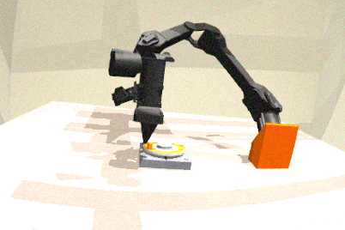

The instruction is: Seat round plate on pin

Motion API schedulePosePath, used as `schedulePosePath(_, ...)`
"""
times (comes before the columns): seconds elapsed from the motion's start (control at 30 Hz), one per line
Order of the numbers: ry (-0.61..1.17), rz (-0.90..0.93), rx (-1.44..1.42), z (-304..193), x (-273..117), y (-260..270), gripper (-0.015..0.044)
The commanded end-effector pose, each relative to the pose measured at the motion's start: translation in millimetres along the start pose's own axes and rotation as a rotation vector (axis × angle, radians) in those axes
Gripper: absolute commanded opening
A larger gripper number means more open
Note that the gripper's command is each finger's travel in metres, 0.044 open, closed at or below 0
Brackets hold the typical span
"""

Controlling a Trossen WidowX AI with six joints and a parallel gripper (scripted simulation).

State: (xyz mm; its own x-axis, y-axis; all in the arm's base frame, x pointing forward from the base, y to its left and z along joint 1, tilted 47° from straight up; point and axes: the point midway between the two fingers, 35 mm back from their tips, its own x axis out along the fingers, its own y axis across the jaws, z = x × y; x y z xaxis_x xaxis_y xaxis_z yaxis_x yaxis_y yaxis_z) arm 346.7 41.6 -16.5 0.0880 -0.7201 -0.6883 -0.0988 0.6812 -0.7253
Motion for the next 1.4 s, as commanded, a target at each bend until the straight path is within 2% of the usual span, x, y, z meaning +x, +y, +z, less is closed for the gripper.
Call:
schedulePosePath(0.0,0.01,-0.005,-0.007,-5.5,3.9,7.9,0.0)
schedulePosePath(1.37,0.01,-0.003,-0.008,-25.3,2.6,29.2,0.0)
